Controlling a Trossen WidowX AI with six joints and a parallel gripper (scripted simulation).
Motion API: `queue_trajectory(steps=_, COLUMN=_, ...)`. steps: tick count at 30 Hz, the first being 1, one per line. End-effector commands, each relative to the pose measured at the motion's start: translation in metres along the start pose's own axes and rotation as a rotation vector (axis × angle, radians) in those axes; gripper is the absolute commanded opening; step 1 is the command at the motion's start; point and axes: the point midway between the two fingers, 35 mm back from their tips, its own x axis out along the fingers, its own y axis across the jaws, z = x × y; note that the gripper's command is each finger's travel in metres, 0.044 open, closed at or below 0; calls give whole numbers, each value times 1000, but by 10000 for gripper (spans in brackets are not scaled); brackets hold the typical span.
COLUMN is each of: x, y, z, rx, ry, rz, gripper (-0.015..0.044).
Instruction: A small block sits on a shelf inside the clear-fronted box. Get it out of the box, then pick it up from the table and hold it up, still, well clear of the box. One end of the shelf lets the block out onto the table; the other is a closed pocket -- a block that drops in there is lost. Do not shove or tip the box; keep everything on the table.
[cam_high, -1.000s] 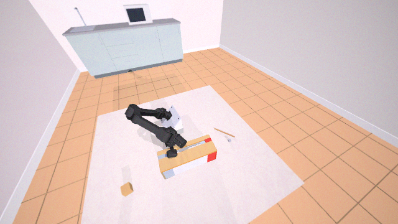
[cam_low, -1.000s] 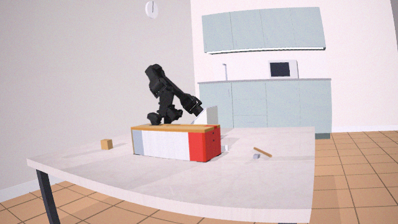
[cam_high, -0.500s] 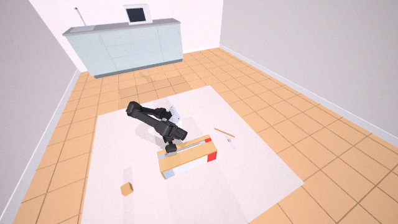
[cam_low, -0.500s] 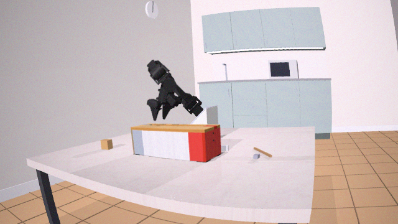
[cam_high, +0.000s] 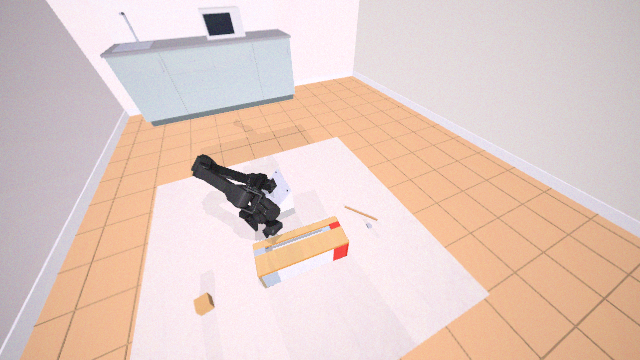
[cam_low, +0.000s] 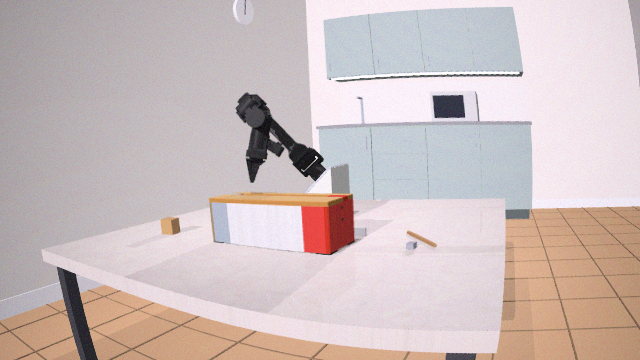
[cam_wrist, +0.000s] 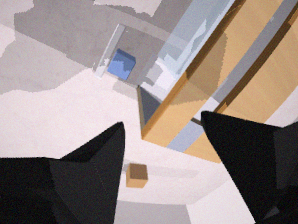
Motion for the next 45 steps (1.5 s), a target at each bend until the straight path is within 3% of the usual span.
queue_trajectory(steps=1, x=0, y=21, z=2, rx=-480, ry=24, rz=-150, gripper=285)
queue_trajectory(steps=9, x=-3, y=35, z=0, rx=-884, ry=160, rz=-259, gripper=285)
queue_trajectory(steps=25, x=-3, y=35, z=0, rx=-874, ry=161, rz=-262, gripper=285)
queue_trajectory(steps=45, x=29, y=32, z=12, rx=956, ry=-140, rz=-274, gripper=285)
